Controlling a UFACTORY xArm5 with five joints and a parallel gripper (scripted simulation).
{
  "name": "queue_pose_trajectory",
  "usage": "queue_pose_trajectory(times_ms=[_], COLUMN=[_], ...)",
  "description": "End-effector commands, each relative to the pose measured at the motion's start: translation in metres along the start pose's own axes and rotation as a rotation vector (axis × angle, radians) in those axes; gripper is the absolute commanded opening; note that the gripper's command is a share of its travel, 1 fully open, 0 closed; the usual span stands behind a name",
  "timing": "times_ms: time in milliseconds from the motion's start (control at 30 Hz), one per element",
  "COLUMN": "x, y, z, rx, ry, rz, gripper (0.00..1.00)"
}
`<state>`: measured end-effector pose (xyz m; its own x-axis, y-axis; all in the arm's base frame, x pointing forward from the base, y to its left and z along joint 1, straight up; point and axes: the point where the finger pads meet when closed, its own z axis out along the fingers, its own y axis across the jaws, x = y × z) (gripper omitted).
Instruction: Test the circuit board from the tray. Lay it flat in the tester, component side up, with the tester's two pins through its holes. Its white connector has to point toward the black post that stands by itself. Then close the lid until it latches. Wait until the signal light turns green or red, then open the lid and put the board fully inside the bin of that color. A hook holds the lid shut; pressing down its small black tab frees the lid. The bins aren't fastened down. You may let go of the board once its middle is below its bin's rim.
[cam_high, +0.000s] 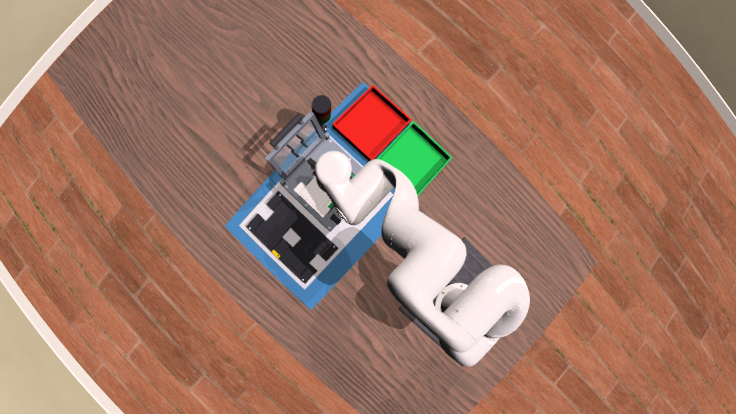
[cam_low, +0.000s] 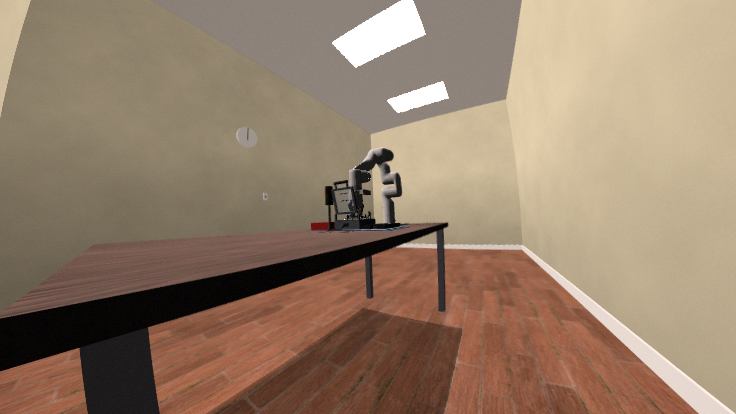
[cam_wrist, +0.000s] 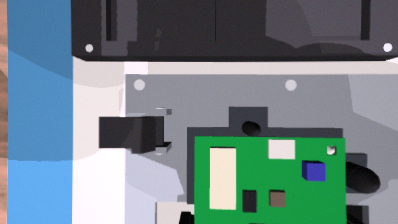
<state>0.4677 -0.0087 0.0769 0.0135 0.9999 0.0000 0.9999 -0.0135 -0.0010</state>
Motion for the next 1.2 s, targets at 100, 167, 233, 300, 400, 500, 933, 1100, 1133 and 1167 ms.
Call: queue_pose_trajectory(times_ms=[100, 167, 233, 300, 400, 500, 933, 1100, 1133, 1167], x=[0.0000, 0.0000, 0.0000, 0.0000, 0.0000, 0.0000, 0.0000, 0.0000, 0.0000, 0.0000], y=[0.0016, 0.0017, 0.0018, 0.0019, 0.0019, 0.0019, 0.0019, 0.0020, 0.0020, 0.0020], z=[-0.0016, -0.0016, -0.0014, -0.0013, -0.0012, -0.0012, -0.0002, 0.0011, 0.0014, 0.0017], rx=[-0.005, -0.005, -0.005, -0.005, -0.005, -0.005, -0.005, -0.005, -0.005, -0.005], ry=[0.000, 0.000, 0.000, 0.000, 0.000, 0.000, 0.000, 0.000, 0.000, 0.000], rz=[0.000, 0.000, 0.000, 0.000, 0.000, 0.000, 0.000, 0.000, 0.000, 0.000], gripper=[0.79, 0.79, 0.79, 0.79, 0.79, 0.79, 0.79, 0.79, 0.79, 0.79])
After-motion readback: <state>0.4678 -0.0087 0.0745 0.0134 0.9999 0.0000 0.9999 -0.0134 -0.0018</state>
